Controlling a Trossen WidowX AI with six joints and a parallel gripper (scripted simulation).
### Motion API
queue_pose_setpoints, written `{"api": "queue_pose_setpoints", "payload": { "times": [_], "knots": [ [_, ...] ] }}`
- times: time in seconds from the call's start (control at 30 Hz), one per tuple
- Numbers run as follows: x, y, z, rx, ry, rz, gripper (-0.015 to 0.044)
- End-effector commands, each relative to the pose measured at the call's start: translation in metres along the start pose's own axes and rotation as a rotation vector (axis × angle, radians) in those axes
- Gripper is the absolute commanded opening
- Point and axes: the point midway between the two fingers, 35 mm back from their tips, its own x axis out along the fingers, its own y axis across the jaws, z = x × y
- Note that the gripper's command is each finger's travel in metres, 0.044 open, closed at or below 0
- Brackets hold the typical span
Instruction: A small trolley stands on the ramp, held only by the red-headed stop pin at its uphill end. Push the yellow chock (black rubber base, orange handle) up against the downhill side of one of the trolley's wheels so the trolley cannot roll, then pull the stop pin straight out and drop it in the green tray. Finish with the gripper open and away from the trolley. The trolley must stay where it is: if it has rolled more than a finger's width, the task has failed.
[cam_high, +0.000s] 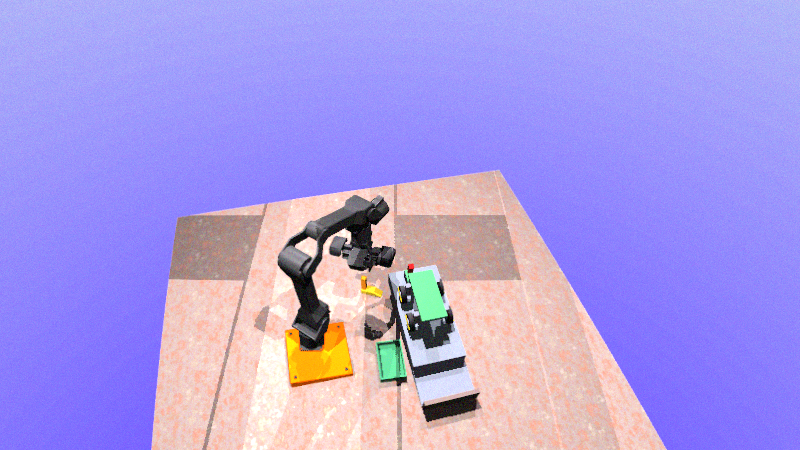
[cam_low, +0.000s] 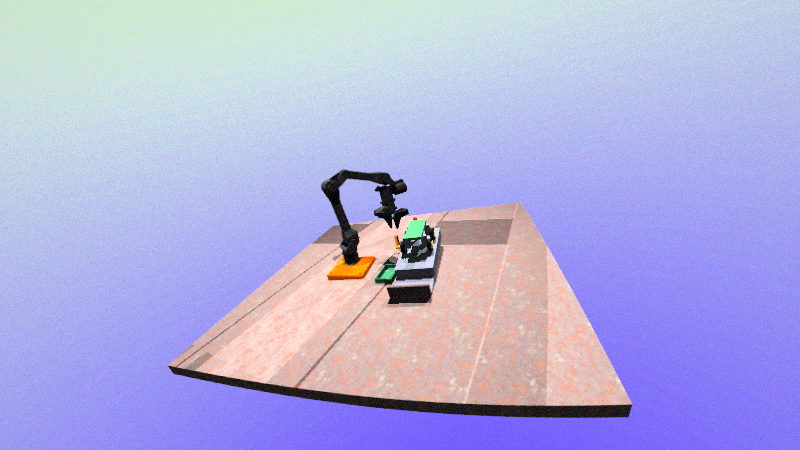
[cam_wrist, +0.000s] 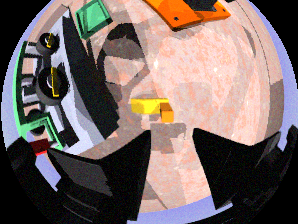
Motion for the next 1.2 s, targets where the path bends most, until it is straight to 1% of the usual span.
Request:
{"api": "queue_pose_setpoints", "payload": {
  "times": [0.0, 0.87, 1.17],
  "knots": [
    [0.013, 0.000, 0.001, 0.003, -0.008, 0.001, 0.0190],
    [0.052, 0.000, 0.002, 0.003, -0.008, 0.001, 0.0190],
    [0.055, 0.000, 0.002, 0.003, -0.008, 0.001, 0.0190]
  ]
}}
